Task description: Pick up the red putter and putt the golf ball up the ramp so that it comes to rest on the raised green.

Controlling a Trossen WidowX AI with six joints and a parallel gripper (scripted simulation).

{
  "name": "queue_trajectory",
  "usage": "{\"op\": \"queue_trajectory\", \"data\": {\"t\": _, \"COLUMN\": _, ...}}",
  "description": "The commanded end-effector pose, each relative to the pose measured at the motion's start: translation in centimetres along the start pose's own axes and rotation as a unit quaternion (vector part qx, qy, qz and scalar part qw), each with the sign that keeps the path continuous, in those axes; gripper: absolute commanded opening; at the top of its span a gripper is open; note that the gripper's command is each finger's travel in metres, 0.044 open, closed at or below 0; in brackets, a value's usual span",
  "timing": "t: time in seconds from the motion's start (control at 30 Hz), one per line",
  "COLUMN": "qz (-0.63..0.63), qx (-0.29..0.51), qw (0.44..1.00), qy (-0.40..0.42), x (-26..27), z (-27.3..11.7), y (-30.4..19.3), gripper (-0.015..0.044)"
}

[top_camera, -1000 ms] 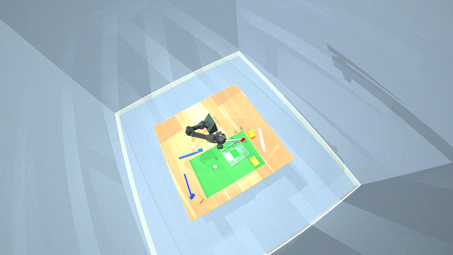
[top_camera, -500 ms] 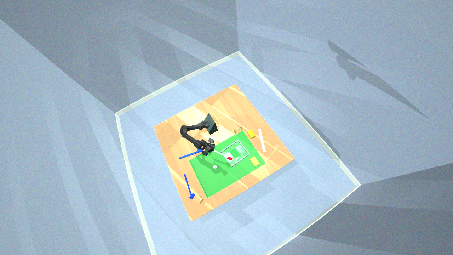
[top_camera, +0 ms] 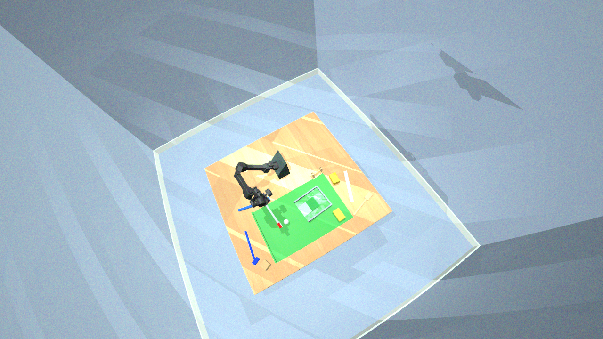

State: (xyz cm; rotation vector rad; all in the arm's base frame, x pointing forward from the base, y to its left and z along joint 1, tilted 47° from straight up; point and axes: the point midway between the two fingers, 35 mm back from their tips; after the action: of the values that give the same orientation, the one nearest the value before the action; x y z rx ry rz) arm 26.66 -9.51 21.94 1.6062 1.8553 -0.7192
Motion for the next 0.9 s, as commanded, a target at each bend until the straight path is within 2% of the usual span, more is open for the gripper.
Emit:
{"op": "queue_trajectory", "data": {"t": 0.0, "qz": 0.008, "qx": -0.002, "qw": 1.0, "qy": -0.002, "x": -0.3, "z": -0.2, "y": -0.2, "gripper": 0.0}}
{"op": "queue_trajectory", "data": {"t": 0.37, "qz": 0.009, "qx": -0.002, "qw": 1.0, "qy": -0.003, "x": -0.4, "z": 3.5, "y": -0.2, "gripper": 0.0}}
{"op": "queue_trajectory", "data": {"t": 0.87, "qz": 0.009, "qx": -0.002, "qw": 1.0, "qy": -0.003, "x": -0.4, "z": 5.5, "y": -0.2, "gripper": 0.0}}
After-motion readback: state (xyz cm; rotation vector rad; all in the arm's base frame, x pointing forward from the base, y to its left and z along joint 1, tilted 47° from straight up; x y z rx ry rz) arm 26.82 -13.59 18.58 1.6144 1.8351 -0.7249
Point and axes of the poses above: the point midway between the two fingers, 35 mm back from their tips, its own z axis out along the fingers, its own x axis across the jaws, y = z × x, and after that the axes turned 2 degrees about z, right-handed
